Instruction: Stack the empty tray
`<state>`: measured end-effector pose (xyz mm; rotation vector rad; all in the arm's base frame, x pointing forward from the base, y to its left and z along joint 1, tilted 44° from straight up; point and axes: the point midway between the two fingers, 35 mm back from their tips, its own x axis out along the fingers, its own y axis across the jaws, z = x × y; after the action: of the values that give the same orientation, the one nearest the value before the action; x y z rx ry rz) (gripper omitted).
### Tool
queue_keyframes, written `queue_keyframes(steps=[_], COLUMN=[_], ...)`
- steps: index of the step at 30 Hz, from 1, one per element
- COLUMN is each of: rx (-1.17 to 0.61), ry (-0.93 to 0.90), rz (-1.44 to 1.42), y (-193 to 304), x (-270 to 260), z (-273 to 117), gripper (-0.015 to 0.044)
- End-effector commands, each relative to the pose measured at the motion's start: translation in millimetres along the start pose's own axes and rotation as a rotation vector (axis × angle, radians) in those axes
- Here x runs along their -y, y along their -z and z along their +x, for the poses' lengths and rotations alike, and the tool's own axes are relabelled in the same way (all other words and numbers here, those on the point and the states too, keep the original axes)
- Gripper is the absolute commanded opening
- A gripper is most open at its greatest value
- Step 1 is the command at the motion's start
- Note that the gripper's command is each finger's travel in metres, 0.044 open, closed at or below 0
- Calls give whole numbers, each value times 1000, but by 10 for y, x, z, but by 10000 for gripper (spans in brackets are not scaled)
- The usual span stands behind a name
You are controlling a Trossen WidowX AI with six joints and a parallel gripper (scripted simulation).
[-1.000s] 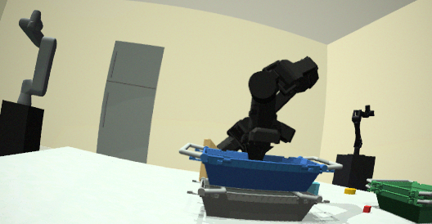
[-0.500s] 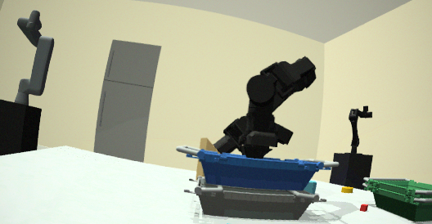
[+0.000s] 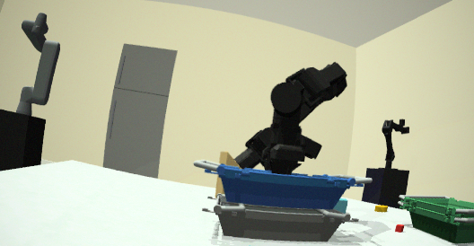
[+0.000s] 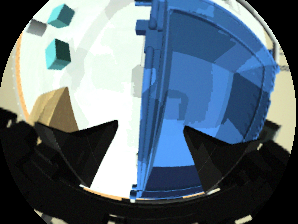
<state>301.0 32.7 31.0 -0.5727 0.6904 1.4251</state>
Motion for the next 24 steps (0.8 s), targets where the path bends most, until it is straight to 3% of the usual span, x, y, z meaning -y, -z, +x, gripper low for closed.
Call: queue_keyframes(steps=[1,8,24], rx=[0,-3,-3], ry=[0,0,-3], rz=[0,1,6], y=[0,9,7], x=[0,27,7], z=[0,-139,-1089], gripper=[440,440,440])
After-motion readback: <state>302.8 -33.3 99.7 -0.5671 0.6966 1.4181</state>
